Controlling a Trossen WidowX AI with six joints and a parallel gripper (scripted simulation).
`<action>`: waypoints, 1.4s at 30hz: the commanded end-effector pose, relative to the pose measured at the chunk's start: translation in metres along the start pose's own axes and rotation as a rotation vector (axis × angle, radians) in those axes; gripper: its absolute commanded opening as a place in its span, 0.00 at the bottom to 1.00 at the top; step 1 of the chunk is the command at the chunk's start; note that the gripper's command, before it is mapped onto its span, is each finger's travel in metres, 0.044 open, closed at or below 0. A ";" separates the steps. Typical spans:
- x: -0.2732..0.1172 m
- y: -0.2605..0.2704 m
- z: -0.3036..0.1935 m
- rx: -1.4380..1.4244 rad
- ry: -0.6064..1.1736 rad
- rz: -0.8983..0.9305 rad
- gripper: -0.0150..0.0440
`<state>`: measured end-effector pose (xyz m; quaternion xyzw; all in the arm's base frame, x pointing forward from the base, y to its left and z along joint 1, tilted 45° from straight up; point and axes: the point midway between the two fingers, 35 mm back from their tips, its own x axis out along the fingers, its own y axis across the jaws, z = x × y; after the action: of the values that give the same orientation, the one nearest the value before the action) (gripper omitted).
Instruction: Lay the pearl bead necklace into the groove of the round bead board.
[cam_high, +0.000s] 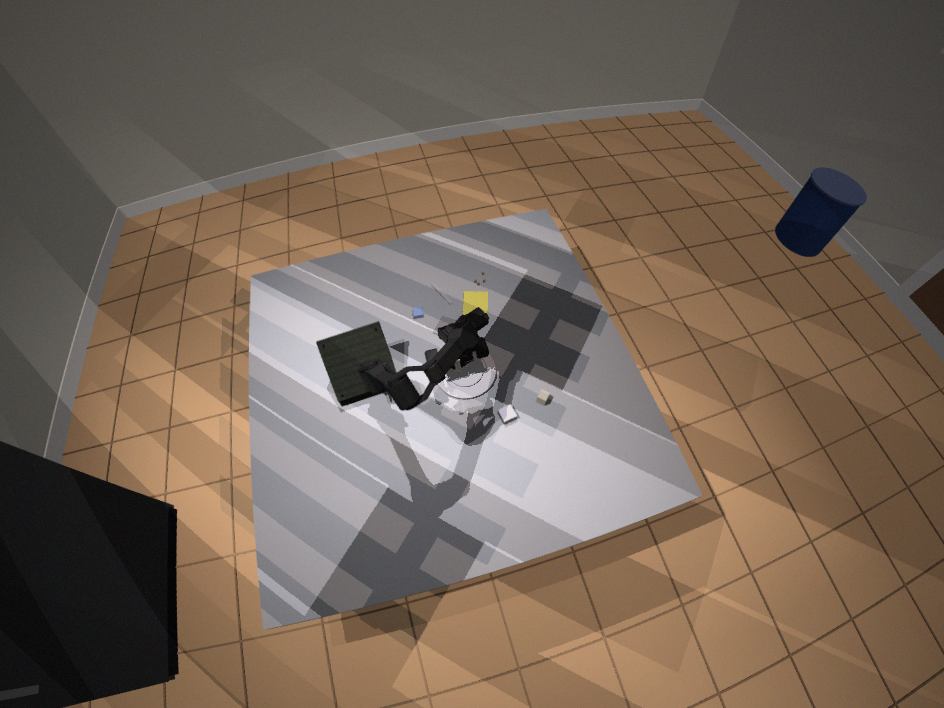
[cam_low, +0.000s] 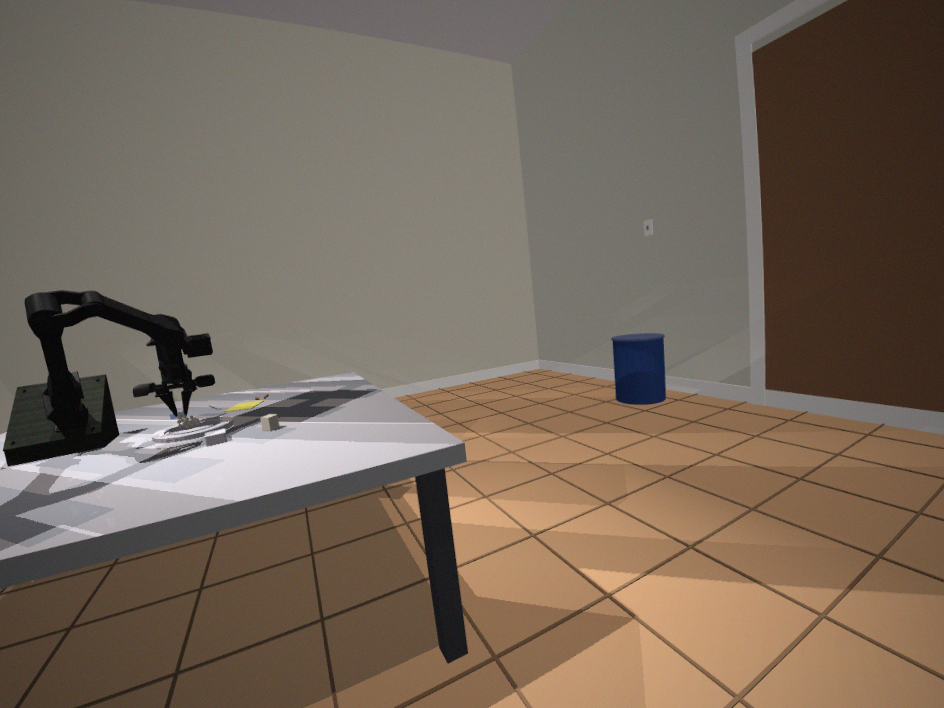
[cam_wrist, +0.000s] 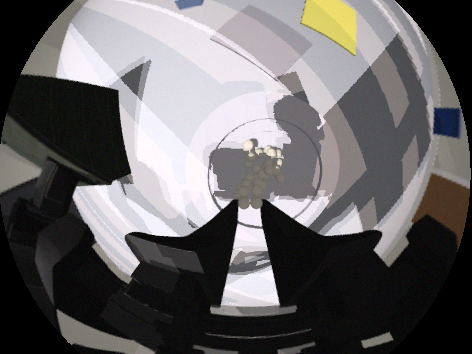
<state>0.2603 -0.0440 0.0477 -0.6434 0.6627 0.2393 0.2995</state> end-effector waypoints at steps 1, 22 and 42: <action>0.002 0.000 0.000 0.010 -0.008 -0.005 0.25; 0.032 0.000 -0.001 0.010 -0.006 -0.006 0.25; 0.015 -0.001 0.000 0.015 -0.011 -0.008 1.00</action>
<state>0.2593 -0.0619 0.0311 -0.6410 0.6628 0.2380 0.3051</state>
